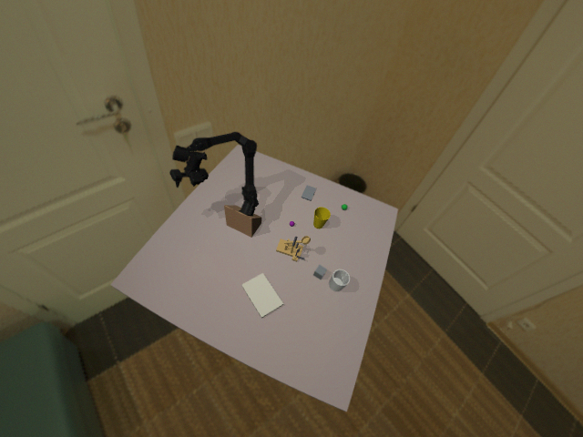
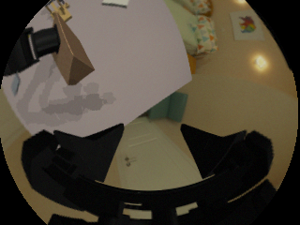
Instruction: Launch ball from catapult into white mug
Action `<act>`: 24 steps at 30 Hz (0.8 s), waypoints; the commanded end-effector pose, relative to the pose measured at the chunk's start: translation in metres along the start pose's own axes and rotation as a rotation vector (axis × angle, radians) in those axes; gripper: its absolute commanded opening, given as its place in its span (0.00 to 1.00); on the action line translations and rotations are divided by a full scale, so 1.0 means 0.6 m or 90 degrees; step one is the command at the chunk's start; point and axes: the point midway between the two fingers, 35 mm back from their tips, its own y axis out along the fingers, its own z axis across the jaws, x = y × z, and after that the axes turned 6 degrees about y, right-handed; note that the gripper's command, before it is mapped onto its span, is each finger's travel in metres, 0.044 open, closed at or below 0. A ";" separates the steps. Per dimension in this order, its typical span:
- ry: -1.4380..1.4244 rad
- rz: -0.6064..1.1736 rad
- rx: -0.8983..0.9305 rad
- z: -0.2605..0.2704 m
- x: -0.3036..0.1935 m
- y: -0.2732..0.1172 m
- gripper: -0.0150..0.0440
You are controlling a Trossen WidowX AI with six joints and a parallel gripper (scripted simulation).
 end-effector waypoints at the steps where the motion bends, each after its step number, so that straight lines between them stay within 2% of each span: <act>1: -0.039 -0.044 -0.048 -0.030 0.108 -0.040 1.00; 6: -0.097 -0.104 -0.095 -0.037 0.252 -0.096 1.00; 11: -0.146 -0.163 -0.107 -0.006 0.389 -0.144 1.00; 16: -0.199 -0.211 -0.099 0.058 0.513 -0.181 1.00; 24: -0.284 -0.249 -0.070 0.197 0.657 -0.211 1.00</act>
